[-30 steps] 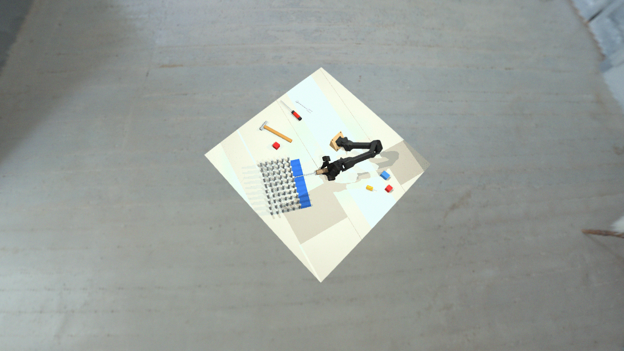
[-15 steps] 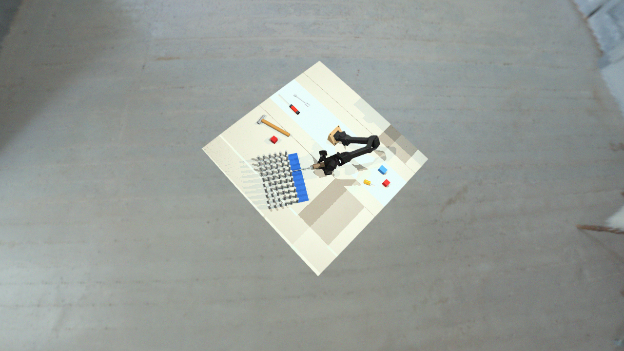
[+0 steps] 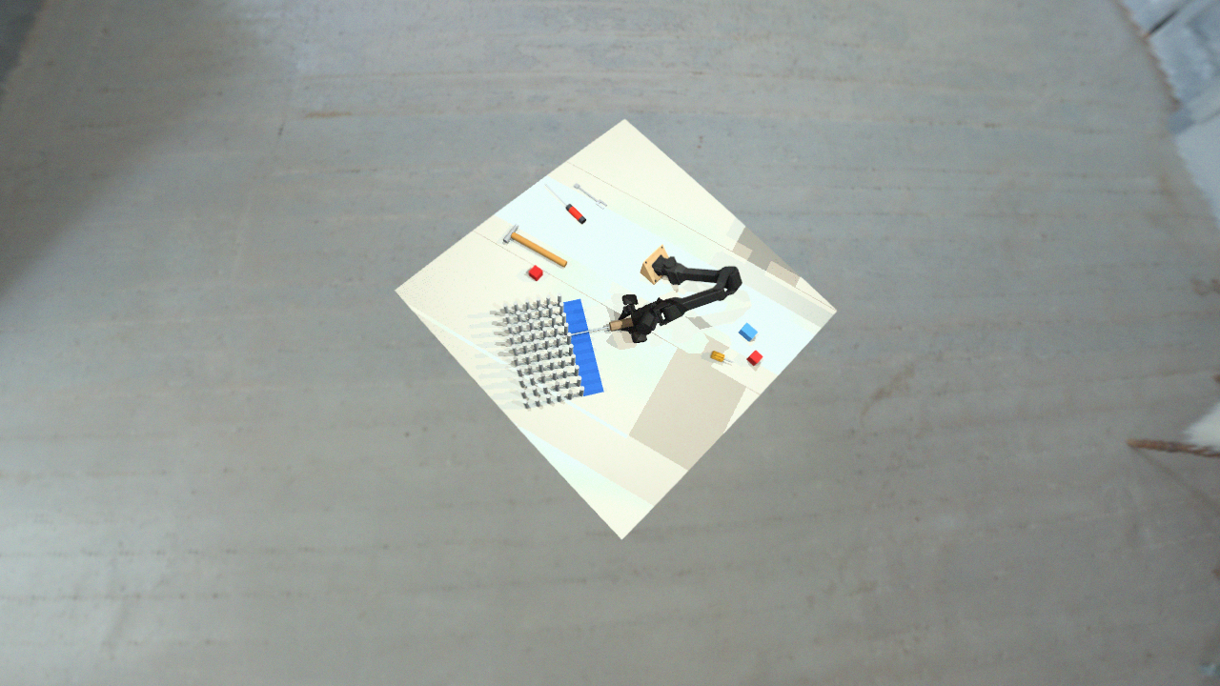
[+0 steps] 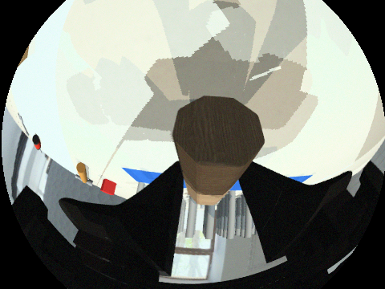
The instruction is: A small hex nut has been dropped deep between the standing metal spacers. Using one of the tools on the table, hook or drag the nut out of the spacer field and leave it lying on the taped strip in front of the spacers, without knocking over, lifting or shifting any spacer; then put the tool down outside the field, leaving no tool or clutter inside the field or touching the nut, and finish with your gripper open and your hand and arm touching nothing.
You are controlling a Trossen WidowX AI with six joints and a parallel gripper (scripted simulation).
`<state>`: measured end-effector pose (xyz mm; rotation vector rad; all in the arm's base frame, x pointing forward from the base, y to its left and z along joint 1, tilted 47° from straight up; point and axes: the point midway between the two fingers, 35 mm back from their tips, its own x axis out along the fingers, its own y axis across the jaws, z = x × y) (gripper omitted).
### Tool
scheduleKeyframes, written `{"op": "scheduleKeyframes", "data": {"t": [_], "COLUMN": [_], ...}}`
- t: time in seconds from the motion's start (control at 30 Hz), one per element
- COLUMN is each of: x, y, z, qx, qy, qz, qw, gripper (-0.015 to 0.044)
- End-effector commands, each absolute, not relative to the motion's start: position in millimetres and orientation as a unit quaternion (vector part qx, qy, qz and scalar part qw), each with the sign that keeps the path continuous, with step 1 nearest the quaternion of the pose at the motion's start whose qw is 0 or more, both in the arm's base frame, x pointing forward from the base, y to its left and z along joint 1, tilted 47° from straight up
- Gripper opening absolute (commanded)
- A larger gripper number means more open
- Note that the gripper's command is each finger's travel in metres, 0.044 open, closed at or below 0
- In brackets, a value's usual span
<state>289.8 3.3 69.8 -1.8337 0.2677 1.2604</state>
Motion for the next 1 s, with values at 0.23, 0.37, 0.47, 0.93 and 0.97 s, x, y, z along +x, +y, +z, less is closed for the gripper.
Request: {"op": "scheduleKeyframes", "data": {"t": [0.23, 0.37, 0.47, 0.93, 0.97], "x": [295, 297, 299, 305, 305], "y": [1, 0, -1, -4, -4], "z": [68, 67, 66, 63, 63], "qx": [-0.738, -0.738, -0.739, -0.739, -0.739], "qy": [0.105, 0.105, 0.105, 0.105, 0.105], "qz": [0.506, 0.506, 0.505, 0.505, 0.505], "qw": [0.434, 0.434, 0.434, 0.434, 0.434], "gripper": [0.0, 0.0, 0.0, 0.0, 0.0]}}
